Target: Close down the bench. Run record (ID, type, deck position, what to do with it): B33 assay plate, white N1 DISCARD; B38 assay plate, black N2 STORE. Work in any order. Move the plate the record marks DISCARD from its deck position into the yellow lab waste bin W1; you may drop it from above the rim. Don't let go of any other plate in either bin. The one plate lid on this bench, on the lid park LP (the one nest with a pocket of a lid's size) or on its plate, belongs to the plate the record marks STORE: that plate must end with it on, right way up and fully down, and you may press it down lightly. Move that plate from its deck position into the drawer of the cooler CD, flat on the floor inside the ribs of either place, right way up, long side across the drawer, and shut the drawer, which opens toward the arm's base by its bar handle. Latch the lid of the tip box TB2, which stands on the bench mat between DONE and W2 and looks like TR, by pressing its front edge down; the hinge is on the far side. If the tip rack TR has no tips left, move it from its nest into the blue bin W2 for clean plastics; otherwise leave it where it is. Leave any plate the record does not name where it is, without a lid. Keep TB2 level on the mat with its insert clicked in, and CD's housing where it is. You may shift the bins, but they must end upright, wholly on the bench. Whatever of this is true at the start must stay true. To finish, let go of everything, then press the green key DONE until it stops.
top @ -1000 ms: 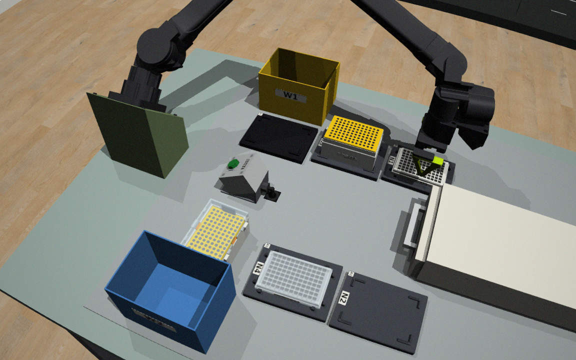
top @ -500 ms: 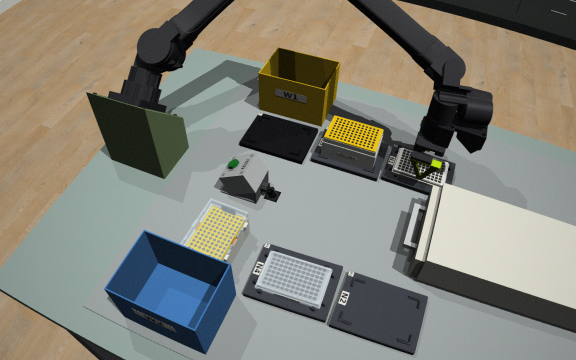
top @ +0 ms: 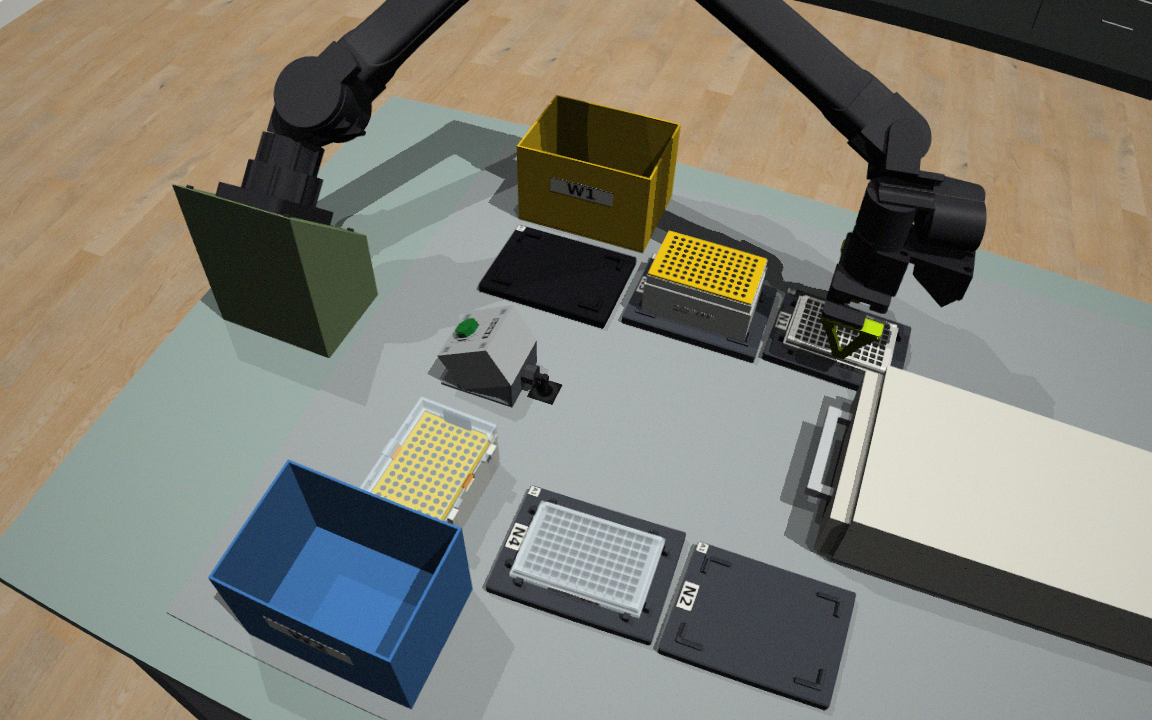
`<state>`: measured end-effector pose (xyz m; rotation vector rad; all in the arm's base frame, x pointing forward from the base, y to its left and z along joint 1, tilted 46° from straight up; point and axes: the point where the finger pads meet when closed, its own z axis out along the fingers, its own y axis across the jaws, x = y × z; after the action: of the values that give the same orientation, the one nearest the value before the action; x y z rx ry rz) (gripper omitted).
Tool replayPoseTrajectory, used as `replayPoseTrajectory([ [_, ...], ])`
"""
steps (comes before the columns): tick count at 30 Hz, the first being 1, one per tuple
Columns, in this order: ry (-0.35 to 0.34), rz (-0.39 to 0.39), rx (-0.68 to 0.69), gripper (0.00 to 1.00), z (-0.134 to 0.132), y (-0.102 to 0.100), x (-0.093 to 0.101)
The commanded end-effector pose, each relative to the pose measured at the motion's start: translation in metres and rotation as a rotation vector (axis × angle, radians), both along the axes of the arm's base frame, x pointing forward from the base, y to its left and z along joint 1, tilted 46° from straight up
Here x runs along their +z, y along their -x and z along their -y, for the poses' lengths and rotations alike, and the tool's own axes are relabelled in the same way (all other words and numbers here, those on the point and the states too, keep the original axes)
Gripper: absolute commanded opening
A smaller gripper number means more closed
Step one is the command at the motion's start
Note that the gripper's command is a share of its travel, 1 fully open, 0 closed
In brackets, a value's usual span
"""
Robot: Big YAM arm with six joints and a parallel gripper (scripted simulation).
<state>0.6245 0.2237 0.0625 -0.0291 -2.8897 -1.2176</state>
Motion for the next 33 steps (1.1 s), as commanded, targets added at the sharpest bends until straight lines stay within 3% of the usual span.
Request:
replayPoseTrajectory([
  [1, 0.000, 0.018, -0.031, 1.00, 0.017, -0.006, 0.014],
  [18, 0.000, 0.018, -0.031, 1.00, 0.017, -0.006, 0.014],
  [22, 0.003, -0.003, -0.002, 1.00, -0.008, 0.000, -0.008],
  [27, 0.001, 0.009, -0.033, 1.00, 0.006, -0.007, -0.005],
  [30, 0.000, 0.009, -0.009, 1.00, -0.012, -0.002, -0.008],
  [33, 0.001, 0.005, -0.013, 1.00, -0.010, -0.003, -0.011],
])
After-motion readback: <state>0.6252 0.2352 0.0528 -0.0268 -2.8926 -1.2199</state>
